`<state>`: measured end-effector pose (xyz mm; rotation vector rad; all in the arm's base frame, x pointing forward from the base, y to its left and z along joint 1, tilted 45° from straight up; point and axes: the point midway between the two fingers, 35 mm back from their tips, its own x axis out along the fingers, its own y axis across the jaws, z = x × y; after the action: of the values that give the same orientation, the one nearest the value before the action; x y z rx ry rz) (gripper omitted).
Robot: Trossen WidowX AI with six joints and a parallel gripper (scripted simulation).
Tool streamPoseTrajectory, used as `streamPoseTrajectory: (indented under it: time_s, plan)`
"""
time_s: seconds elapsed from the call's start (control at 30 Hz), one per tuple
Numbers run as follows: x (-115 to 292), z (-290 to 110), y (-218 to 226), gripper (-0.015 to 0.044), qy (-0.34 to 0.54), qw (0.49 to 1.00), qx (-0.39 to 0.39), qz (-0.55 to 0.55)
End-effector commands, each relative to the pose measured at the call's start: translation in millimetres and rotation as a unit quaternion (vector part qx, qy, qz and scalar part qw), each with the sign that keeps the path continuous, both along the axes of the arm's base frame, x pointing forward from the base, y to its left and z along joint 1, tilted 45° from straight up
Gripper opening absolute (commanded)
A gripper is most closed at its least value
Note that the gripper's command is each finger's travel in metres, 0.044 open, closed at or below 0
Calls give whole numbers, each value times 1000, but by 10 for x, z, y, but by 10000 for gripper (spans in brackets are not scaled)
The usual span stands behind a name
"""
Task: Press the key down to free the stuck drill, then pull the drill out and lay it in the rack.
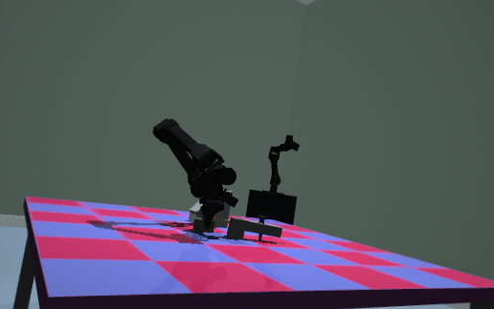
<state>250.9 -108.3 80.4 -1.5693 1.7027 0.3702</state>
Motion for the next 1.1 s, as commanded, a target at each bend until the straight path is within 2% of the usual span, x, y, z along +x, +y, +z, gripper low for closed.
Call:
streamPoseTrajectory:
  time_s: [0.0, 1.07]
  plan:
    - [-20, 52, -26, 0, -1, 1000, 2, 3]
    - [-154, 335, -231, 0, -1, 1000, 1, 3]
